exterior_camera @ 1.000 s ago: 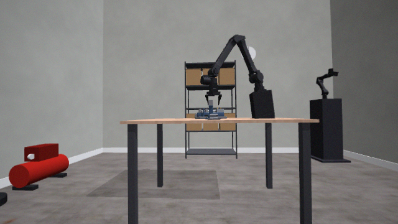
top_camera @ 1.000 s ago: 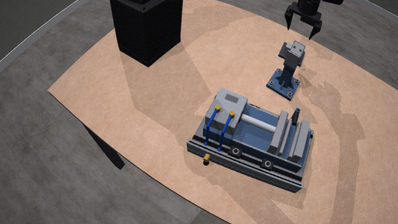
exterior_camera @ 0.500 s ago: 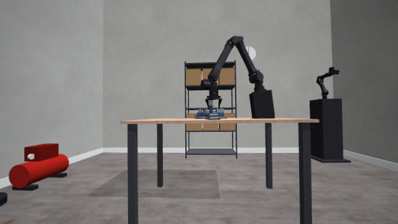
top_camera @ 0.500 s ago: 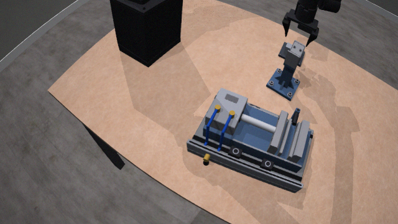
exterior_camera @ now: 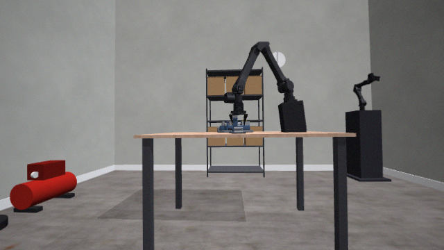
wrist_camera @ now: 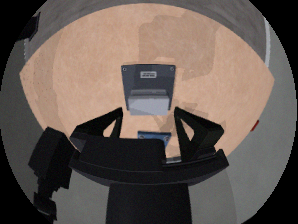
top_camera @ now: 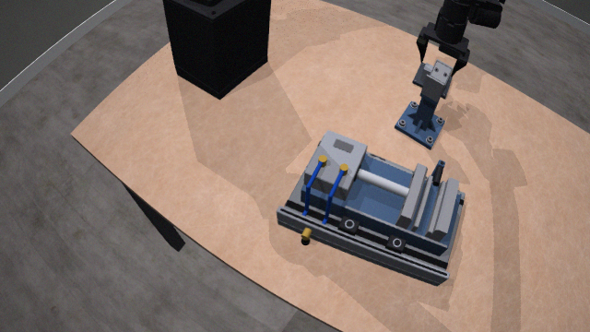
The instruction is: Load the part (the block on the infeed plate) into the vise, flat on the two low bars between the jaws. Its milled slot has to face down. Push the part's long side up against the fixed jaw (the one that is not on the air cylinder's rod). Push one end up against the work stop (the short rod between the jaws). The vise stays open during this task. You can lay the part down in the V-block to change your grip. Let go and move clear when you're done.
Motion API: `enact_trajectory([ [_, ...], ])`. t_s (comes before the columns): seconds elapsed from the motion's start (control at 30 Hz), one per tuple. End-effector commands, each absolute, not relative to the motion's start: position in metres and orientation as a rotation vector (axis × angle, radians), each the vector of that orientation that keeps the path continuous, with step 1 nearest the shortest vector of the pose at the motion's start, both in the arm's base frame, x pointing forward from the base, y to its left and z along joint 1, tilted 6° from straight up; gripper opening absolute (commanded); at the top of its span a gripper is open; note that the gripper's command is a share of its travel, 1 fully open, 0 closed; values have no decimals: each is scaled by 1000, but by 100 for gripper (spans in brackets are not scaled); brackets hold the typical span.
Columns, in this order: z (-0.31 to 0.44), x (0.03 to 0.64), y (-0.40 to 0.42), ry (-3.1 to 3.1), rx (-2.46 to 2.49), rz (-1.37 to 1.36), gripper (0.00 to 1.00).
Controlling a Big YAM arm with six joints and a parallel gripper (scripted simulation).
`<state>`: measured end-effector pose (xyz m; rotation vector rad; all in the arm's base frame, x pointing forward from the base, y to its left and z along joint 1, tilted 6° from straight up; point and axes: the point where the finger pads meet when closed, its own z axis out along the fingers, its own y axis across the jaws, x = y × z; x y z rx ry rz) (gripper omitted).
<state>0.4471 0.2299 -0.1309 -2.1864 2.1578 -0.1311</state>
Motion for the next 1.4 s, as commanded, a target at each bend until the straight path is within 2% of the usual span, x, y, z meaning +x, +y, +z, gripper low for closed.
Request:
enact_trajectory([
  [0.0,-135,465,233,2140,-2166,-137,81],
  [1.37,-164,463,231,2147,-2173,-133,81],
])
